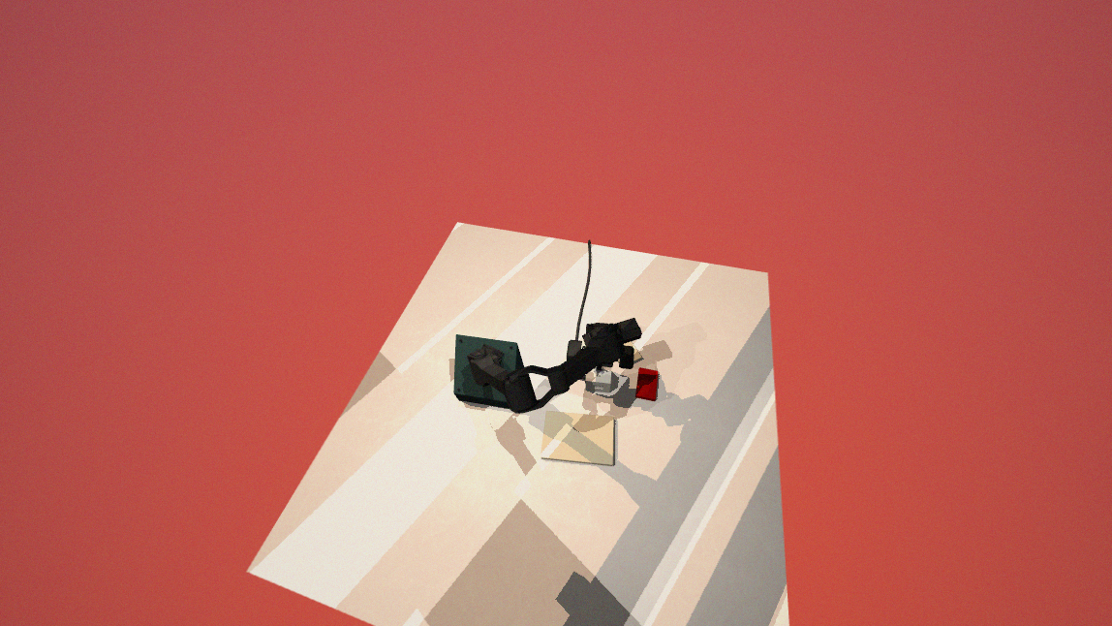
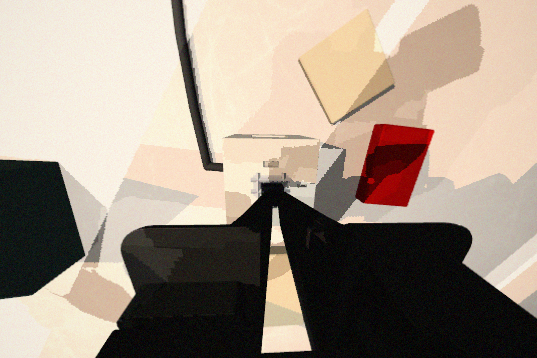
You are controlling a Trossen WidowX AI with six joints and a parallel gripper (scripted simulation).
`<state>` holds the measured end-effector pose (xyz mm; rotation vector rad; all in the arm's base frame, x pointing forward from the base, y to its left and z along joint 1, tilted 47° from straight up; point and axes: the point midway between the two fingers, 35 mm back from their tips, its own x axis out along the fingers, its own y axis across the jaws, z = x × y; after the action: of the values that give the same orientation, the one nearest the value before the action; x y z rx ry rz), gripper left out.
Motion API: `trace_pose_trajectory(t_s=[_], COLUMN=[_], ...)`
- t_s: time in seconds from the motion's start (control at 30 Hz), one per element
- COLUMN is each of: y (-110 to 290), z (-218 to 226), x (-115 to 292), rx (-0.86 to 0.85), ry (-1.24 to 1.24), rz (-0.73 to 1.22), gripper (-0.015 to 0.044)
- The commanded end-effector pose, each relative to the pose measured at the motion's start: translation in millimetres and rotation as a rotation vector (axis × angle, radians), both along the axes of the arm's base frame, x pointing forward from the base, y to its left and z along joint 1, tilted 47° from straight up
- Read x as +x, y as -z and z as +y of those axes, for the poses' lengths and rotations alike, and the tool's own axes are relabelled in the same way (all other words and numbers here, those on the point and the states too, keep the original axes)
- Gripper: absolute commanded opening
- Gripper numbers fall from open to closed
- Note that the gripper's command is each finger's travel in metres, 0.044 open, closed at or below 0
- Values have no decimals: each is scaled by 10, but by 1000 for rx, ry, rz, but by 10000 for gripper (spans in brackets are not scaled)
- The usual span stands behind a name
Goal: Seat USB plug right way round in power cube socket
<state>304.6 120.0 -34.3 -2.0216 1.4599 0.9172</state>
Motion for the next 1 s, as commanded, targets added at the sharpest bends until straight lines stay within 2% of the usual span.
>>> trace_pose_trajectory(t_s=[0.0, 0.97], y=[7, 31], z=[-6, -30], x=[0, 8], rx=[-2, -3], ry=[-3, -3], rz=[1, 1], gripper=[0, 0])
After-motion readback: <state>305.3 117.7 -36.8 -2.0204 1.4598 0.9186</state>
